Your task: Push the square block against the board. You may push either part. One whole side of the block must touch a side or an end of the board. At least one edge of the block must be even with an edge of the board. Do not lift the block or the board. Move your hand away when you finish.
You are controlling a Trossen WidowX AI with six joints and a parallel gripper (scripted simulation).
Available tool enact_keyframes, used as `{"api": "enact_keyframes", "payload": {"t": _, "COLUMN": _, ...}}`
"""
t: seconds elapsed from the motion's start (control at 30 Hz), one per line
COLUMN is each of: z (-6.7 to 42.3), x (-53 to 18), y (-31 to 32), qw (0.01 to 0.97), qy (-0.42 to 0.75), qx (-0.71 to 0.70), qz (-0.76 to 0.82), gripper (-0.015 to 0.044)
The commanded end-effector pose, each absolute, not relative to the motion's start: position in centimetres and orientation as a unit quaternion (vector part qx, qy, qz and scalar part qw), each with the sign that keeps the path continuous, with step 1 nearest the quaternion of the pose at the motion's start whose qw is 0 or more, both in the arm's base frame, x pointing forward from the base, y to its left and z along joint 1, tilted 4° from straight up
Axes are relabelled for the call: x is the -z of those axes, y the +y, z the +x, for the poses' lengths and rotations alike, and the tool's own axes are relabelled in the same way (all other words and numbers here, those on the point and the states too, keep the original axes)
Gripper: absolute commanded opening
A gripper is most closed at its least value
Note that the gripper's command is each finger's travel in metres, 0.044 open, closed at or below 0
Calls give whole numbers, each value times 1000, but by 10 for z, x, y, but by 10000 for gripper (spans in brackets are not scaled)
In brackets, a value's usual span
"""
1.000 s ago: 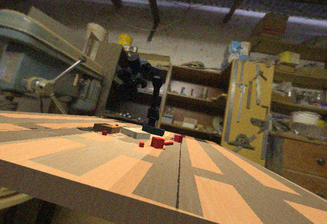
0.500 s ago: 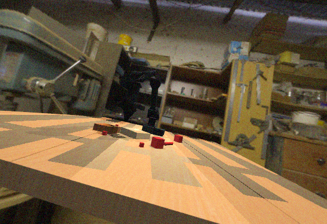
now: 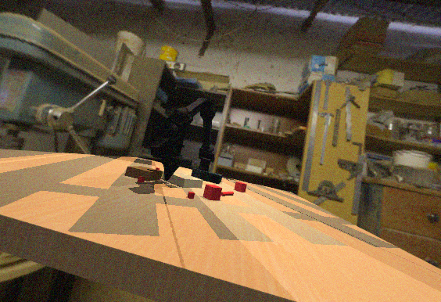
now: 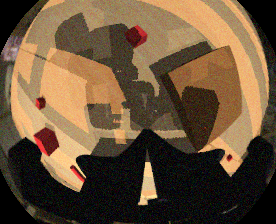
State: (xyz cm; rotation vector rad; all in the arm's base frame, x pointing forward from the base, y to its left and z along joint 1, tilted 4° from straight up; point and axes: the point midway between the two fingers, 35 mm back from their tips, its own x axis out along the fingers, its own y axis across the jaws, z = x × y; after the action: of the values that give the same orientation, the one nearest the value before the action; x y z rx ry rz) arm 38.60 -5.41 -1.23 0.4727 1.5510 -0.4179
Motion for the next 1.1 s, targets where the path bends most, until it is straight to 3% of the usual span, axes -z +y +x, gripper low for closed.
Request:
{"api": "enact_keyframes", "payload": {"t": 0.0, "z": 385, "x": 17, "y": -54, "qw": 670, "qy": 688, "qx": 185, "qz": 208, "gripper": 0}}
{"api": "enact_keyframes", "payload": {"t": 1.07, "z": 354, "x": 16, "y": -33, "qw": 669, "qy": 689, "qx": 185, "qz": 208, "gripper": 0}}
